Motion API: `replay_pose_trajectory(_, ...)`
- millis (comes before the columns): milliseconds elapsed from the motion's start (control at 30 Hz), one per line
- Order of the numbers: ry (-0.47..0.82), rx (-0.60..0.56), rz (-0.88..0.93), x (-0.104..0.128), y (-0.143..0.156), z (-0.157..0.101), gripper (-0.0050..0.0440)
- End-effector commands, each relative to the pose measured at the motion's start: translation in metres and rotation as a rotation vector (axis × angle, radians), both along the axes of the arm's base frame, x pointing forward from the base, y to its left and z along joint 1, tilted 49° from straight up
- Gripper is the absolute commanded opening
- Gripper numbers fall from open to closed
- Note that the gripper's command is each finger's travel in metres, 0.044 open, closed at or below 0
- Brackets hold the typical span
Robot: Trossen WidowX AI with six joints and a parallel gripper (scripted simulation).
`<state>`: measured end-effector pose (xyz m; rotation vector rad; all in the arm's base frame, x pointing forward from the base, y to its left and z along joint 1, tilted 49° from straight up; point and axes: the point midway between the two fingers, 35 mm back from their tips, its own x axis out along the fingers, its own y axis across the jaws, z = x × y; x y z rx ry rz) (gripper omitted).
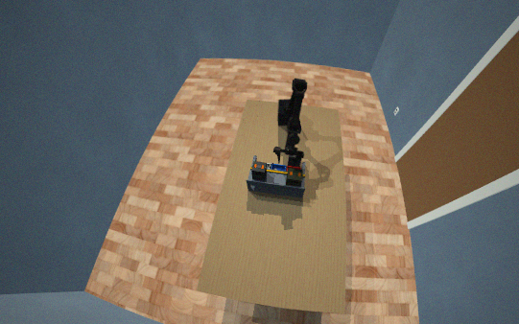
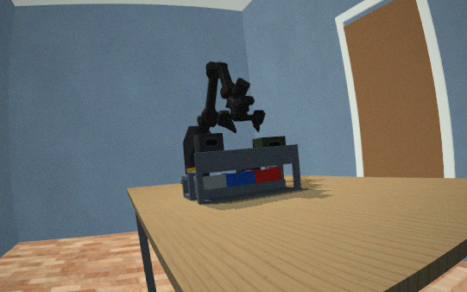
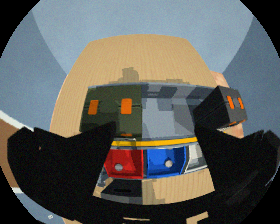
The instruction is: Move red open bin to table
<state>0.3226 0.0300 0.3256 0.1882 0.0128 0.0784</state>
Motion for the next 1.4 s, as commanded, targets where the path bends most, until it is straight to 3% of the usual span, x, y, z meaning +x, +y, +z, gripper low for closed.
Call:
replay_pose_trajectory(0,-0.058,-0.069,-0.031,-0.008,-0.016,0.009,0.044)
replay_pose_trajectory(400,-0.058,-0.069,-0.031,-0.008,-0.016,0.009,0.044)
replay_pose_trajectory(567,-0.091,-0.184,-0.086,-0.013,-0.038,0.007,0.044)
replay_pose_trajectory(967,-0.091,-0.184,-0.086,-0.013,-0.038,0.007,0.044)
replay_pose_trajectory(1133,-0.084,-0.178,-0.089,-0.053,-0.049,0.041,0.044)
replay_pose_trajectory(1367,-0.084,-0.178,-0.089,-0.053,-0.049,0.041,0.044)
